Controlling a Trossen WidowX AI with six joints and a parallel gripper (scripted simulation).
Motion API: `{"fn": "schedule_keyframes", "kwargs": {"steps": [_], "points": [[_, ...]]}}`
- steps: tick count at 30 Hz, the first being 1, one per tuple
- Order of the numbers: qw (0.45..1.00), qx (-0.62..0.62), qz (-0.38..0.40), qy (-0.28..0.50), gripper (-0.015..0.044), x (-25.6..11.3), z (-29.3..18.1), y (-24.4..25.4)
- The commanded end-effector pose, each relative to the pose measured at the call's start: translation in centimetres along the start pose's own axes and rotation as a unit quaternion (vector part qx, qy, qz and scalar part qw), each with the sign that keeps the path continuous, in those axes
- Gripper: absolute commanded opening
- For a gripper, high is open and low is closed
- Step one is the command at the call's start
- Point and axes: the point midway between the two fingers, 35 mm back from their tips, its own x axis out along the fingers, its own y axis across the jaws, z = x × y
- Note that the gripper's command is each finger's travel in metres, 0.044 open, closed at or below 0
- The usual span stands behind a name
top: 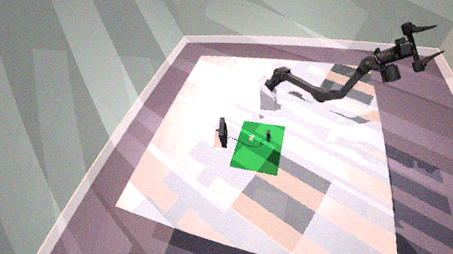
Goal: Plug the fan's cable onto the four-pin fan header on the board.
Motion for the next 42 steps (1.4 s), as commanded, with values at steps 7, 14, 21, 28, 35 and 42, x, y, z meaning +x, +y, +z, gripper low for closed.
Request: {"fn": "schedule_keyframes", "kwargs": {"steps": [7, 14, 21, 28, 35, 42], "points": [[0.983, 0.118, 0.133, -0.055, 0.0440, -1.6, 2.2, 11.4], [0.922, 0.269, 0.263, -0.093, 0.0440, -4.6, 6.4, 21.7], [0.830, 0.403, 0.362, -0.133, 0.0440, -8.8, 12.7, 27.8], [0.758, 0.489, 0.395, -0.176, 0.0440, -11.2, 18.1, 29.4], [0.657, 0.556, 0.462, -0.213, 0.0440, -15.2, 24.3, 30.6], [0.493, 0.620, 0.548, -0.267, 0.0440, -21.6, 32.7, 29.1]]}}
